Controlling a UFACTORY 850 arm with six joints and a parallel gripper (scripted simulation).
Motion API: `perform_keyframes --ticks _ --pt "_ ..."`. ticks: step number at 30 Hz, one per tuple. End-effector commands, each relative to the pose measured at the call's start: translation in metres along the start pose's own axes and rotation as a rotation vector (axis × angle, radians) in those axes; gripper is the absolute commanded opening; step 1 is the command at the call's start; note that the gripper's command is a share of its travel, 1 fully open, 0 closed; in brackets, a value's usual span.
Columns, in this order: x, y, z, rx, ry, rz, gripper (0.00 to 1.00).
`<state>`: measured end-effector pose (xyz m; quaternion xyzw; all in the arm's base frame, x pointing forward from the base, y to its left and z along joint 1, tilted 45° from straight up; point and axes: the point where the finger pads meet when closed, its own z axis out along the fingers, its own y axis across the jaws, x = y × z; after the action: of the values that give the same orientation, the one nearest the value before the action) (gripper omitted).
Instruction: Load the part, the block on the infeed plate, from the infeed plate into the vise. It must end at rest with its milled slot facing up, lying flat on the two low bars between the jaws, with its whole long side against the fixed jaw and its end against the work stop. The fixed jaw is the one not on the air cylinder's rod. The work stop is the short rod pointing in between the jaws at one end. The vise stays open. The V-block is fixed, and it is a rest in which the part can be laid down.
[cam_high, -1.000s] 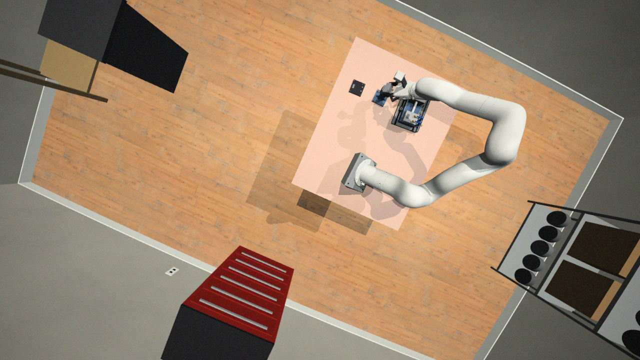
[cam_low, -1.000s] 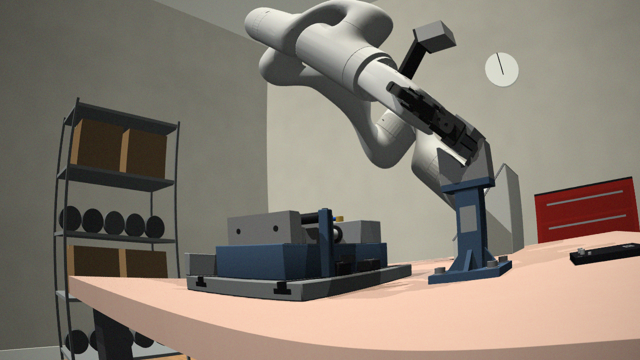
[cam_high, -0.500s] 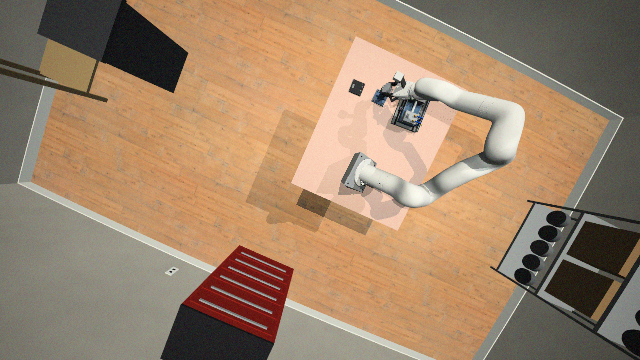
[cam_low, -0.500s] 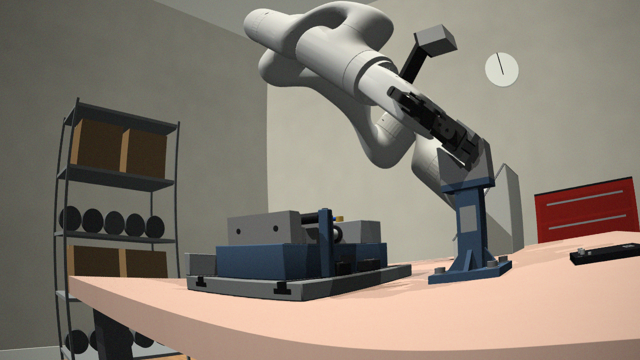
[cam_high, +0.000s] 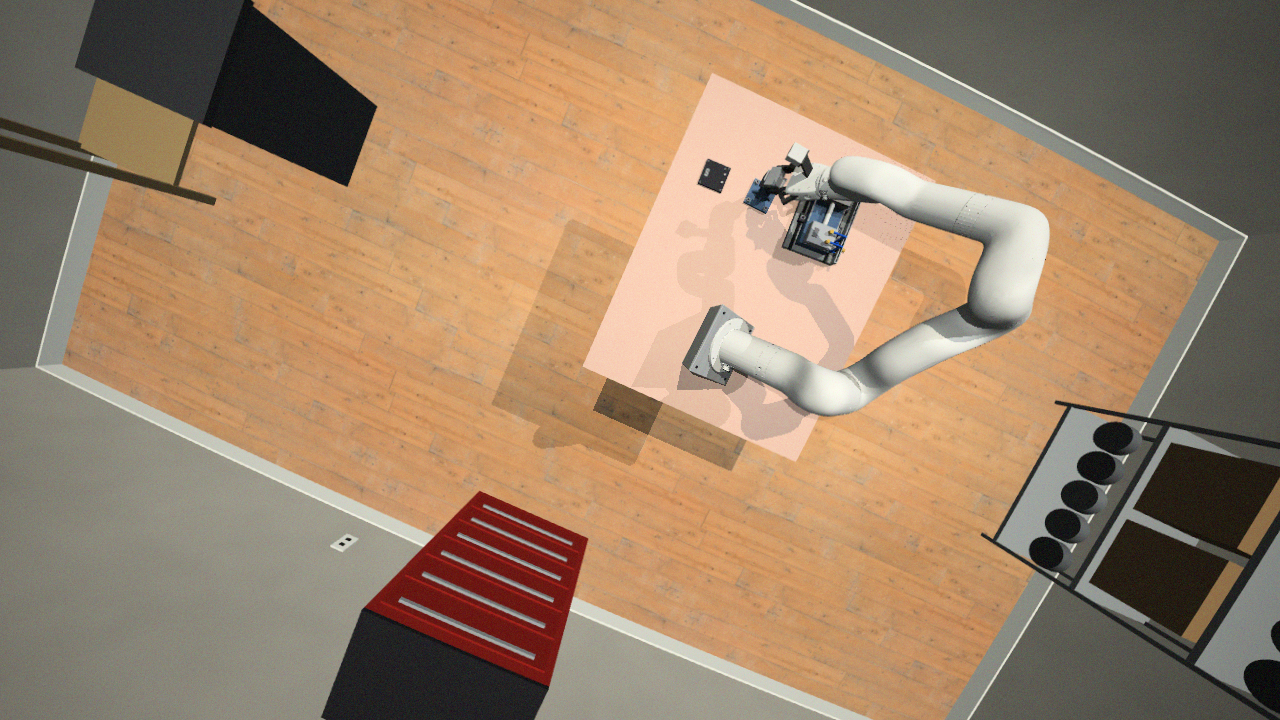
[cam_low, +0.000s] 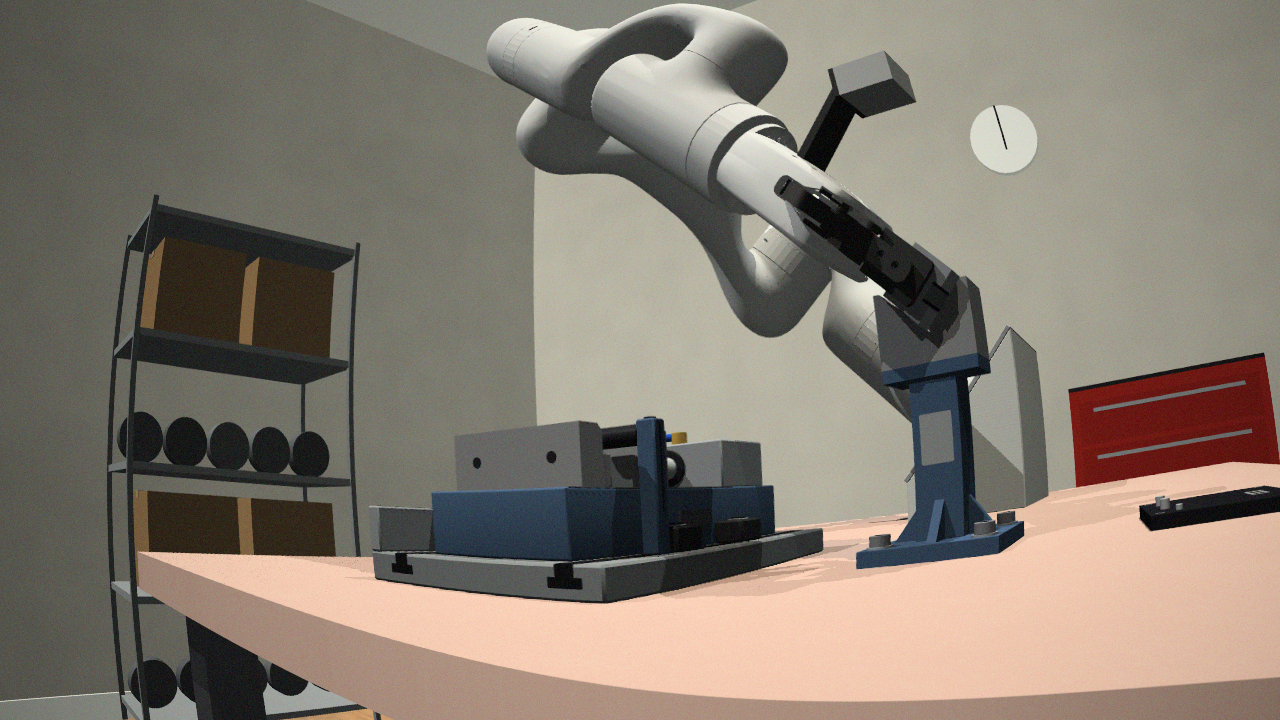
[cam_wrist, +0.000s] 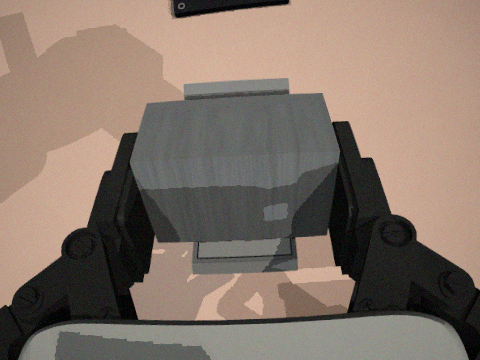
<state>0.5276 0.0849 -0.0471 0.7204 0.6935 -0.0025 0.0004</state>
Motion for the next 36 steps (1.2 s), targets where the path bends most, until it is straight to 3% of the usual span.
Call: perform_keyframes --ticks 1,15,16,36 --pt "0.0005 0.0007 -0.0005 -0.002 0.000 -0.001 0.00" --pt "0.0005 0.0007 -0.0005 -0.002 0.000 -0.001 0.00" --pt "0.0005 0.0007 -0.0005 -0.002 0.000 -0.001 0.89" --pt "0.0005 0.0007 -0.0005 -0.002 0.000 -0.001 0.89"
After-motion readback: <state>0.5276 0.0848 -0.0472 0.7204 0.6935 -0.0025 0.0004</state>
